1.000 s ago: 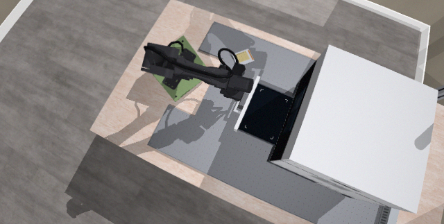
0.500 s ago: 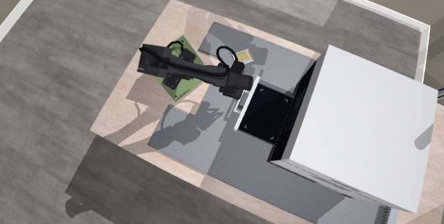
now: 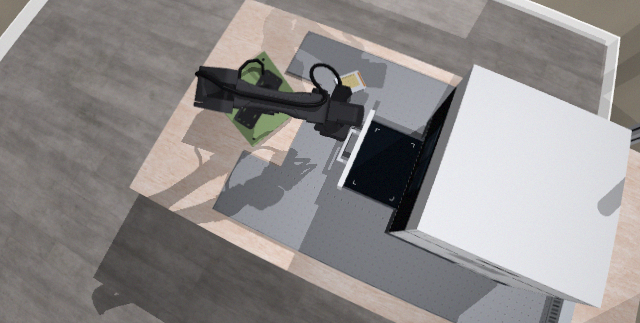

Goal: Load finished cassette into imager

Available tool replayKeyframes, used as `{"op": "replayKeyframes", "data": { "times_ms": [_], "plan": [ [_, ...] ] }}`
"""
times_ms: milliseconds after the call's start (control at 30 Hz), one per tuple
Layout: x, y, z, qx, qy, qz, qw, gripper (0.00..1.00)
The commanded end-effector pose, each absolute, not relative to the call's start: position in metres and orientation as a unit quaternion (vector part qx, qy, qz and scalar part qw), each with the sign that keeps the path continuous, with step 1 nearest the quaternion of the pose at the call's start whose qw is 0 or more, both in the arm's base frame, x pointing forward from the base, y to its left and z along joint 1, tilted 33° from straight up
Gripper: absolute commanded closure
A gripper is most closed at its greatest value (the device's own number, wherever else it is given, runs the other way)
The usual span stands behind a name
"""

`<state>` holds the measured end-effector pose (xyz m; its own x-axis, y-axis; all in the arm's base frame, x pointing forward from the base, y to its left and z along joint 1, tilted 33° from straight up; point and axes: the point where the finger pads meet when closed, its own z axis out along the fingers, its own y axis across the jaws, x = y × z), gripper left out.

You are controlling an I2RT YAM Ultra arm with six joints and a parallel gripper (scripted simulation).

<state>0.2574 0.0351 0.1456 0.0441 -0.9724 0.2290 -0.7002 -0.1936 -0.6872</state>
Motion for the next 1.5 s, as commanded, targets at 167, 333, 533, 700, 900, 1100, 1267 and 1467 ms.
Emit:
{"op": "replayKeyframes", "data": {
  "times_ms": [167,333,533,700,900,1100,1267,1467],
  "plan": [
    [0.253,0.038,0.166,-0.685,0.603,-0.346,0.218,0.65],
    [0.253,0.038,0.165,-0.686,0.603,-0.345,0.219,0.65],
    [0.253,0.038,0.165,-0.686,0.603,-0.345,0.219,0.65],
    [0.253,0.038,0.165,-0.686,0.603,-0.345,0.219,0.65],
    [0.253,0.038,0.165,-0.686,0.603,-0.345,0.219,0.65],
    [0.253,0.038,0.165,-0.686,0.603,-0.345,0.219,0.65],
    [0.253,0.038,0.165,-0.686,0.603,-0.345,0.219,0.65],
    [0.244,0.036,0.145,-0.683,0.616,-0.335,0.203,0.65]
  ]
}}
